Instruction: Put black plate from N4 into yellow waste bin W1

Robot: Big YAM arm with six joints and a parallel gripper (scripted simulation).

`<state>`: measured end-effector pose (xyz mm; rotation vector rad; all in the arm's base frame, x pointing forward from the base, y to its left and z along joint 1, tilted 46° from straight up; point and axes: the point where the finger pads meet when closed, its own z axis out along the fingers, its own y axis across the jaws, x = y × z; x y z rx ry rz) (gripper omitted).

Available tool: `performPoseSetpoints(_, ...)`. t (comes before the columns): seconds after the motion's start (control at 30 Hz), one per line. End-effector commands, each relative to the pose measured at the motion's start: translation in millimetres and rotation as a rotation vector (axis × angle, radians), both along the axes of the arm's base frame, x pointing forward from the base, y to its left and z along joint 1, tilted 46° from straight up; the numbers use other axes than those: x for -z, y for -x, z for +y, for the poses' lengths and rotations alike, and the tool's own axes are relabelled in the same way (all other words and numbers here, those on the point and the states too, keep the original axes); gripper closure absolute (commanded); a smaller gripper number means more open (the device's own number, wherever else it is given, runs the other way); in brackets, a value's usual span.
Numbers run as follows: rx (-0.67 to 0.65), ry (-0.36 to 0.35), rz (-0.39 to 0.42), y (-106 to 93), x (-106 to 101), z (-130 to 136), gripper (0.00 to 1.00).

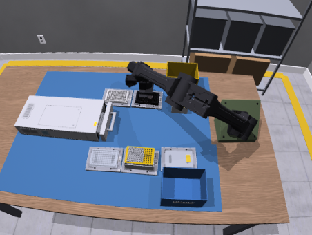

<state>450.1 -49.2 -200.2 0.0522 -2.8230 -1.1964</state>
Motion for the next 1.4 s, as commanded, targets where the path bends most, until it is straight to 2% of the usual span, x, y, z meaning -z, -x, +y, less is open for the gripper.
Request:
performPoseSetpoints(0.0, 0.024, 0.016, -0.025, -12.3, -15, -21, 1.00)
performPoseSetpoints(0.2, 0.024, 0.016, -0.025, -12.3, -15, -21, 1.00)
performPoseSetpoints(0.67, 0.020, 0.022, -0.049, -22.7, -31, -38, 1.00)
performPoseSetpoints(0.73, 0.020, 0.022, -0.049, -22.7, -31, -38, 1.00)
performPoseSetpoints(0.77, -0.017, 0.021, -0.050, -25.8, -32, -21, 1.00)
performPoseSetpoints(0.9, 0.020, 0.023, -0.050, -23.1, -36, -43, 1.00)
performPoseSetpoints(1.3, 0.019, 0.024, -0.050, -24.0, -46, -53, 1.00)
performPoseSetpoints(1.33, -0.003, 0.023, -0.051, -26.3, -46, -43, 1.00)
performPoseSetpoints(1.37, 0.007, 0.025, -0.050, -25.3, -47, -49, 1.00)
